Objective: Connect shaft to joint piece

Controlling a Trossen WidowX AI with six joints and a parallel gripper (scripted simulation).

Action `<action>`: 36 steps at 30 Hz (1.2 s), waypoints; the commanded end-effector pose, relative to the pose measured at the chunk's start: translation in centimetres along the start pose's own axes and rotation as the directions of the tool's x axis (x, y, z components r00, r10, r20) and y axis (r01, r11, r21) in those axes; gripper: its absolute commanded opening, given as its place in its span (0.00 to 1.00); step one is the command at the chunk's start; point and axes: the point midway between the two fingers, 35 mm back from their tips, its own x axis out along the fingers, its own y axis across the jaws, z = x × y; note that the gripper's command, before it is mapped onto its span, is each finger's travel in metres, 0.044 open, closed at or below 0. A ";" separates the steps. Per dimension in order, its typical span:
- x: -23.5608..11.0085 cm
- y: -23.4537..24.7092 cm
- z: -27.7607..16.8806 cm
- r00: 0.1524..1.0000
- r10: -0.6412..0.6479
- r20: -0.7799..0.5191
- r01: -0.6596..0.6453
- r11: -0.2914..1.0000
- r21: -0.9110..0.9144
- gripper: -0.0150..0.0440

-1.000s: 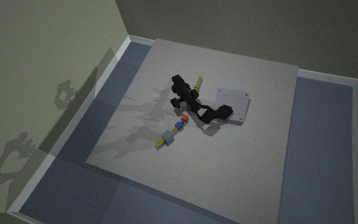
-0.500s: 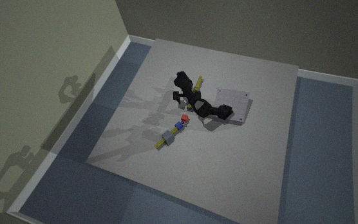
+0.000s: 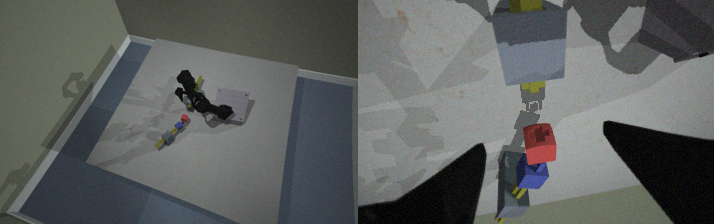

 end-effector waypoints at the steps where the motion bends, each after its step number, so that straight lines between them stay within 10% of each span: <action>1: 0.1 0.0 0.1 1.000 0.003 -0.007 -0.003 1.000 0.019 1.00; 18: -2.2 0.8 5.8 0.996 0.003 0.092 0.037 0.906 -0.423 1.00; 36: -5.3 0.7 13.8 0.974 0.000 0.228 0.195 0.515 -0.834 1.00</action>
